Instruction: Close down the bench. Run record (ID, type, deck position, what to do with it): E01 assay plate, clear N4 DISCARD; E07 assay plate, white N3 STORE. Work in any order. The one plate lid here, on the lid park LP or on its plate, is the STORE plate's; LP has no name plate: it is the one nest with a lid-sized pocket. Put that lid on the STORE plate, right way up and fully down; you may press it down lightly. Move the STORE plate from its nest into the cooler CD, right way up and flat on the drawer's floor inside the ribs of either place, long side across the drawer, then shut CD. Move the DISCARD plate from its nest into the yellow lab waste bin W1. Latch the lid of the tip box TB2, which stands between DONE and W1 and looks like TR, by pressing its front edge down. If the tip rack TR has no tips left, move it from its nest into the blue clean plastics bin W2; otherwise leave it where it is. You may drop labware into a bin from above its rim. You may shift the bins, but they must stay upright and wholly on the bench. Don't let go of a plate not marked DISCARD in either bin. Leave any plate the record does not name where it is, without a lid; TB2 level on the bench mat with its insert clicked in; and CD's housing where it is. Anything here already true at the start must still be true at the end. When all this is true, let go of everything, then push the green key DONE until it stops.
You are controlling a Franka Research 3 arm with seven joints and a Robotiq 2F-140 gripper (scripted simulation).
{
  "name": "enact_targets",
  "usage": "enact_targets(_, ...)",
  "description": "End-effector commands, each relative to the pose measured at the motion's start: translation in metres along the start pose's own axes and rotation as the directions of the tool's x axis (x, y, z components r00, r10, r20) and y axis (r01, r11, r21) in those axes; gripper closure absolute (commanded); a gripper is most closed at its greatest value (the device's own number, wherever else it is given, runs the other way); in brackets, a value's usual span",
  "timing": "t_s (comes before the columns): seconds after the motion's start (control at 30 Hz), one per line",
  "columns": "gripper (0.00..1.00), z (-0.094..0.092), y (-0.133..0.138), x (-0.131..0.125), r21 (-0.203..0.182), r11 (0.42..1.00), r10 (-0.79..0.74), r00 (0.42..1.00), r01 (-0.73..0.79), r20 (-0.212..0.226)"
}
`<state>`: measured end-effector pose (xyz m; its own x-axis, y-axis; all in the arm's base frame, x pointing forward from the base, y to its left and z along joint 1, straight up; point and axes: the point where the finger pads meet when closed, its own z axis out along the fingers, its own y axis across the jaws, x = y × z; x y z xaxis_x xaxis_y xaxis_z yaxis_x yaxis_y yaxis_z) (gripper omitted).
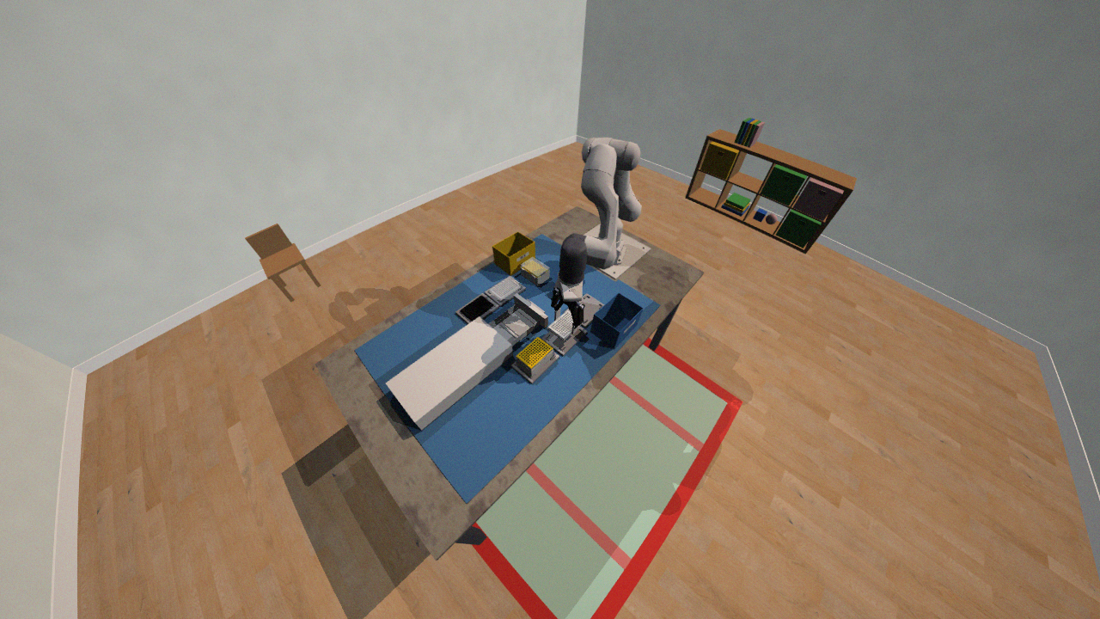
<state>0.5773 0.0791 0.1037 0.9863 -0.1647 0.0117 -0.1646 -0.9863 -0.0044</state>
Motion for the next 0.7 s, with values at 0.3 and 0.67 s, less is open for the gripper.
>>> enact_targets(0.3, 1.00, -0.017, 0.001, -0.001, 0.000, 1.000, -0.005, 1.000, 0.005, 0.005)
enact_targets(0.67, 1.00, -0.029, 0.001, -0.001, 0.000, 1.000, -0.005, 1.000, 0.005, 0.005)
